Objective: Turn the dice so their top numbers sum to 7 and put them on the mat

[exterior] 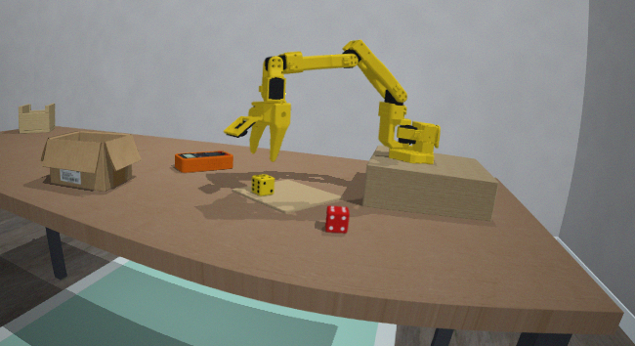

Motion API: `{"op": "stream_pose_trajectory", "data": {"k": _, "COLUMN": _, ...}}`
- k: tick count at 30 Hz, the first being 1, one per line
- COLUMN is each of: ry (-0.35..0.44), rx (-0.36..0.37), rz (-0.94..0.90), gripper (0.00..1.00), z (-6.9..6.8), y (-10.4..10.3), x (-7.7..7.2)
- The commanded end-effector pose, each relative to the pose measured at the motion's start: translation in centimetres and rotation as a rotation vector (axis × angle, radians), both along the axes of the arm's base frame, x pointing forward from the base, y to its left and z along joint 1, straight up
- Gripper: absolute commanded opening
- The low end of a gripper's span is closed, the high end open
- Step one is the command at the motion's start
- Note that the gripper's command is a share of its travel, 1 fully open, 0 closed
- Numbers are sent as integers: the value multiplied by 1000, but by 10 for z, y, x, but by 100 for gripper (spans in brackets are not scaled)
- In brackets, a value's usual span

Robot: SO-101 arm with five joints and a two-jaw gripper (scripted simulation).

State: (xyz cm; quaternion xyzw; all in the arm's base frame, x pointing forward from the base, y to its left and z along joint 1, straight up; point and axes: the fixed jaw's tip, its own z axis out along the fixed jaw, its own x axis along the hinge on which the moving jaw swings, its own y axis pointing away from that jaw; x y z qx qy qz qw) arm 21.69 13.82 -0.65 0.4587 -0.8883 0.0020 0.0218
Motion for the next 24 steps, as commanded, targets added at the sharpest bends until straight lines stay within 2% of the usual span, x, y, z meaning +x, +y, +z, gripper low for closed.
{"op": "stream_pose_trajectory", "data": {"k": 1, "ry": -13, "rx": 10, "rz": 17, "gripper": 36, "z": 6, "y": 3, "x": 0}}
{"op": "stream_pose_trajectory", "data": {"k": 20, "ry": -14, "rx": 10, "rz": 17, "gripper": 36, "z": 6, "y": 3, "x": 0}}
{"op": "stream_pose_trajectory", "data": {"k": 24, "ry": -38, "rx": 25, "rz": 17, "gripper": 36, "z": 12, "y": 5, "x": 3}}
